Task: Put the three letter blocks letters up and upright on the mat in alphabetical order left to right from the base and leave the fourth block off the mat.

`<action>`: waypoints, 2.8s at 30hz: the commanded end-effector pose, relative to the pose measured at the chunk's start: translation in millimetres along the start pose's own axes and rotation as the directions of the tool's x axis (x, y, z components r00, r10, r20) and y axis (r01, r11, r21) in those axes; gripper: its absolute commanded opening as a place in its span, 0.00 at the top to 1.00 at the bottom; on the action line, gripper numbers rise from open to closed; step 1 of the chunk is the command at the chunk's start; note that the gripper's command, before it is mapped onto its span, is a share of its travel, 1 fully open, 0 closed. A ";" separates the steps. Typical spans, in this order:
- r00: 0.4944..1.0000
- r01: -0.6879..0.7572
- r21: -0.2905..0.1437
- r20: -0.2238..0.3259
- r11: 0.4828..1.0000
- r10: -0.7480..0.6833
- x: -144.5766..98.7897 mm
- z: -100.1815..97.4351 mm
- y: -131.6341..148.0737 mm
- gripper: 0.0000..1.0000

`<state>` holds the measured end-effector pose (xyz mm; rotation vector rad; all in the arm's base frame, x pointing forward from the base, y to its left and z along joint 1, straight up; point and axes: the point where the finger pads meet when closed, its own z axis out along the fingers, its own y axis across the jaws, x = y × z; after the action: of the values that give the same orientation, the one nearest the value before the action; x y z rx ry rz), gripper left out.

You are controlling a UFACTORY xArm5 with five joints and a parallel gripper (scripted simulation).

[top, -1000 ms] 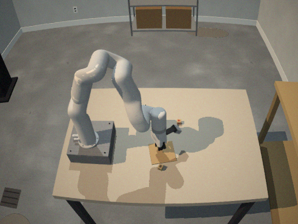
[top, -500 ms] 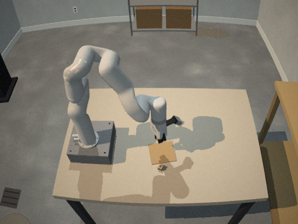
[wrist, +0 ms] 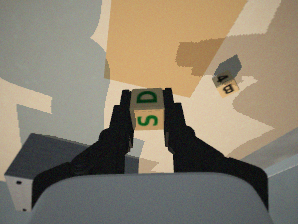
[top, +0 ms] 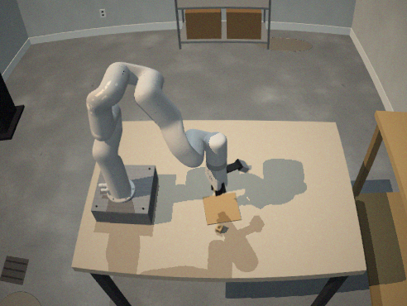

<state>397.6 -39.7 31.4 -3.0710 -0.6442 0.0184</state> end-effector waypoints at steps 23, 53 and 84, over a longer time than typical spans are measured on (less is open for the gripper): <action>0.756 -0.655 0.002 -0.008 0.756 0.655 -1.8 -3.1 19.5 0.79; 0.023 -1.000 0.007 -0.004 0.023 1.000 -8.2 -3.5 40.5 0.79; -0.519 -0.855 0.009 0.001 -0.519 0.855 -13.3 -3.8 54.7 0.79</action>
<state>406.1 -94.8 33.9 -2.0741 2.3653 0.0093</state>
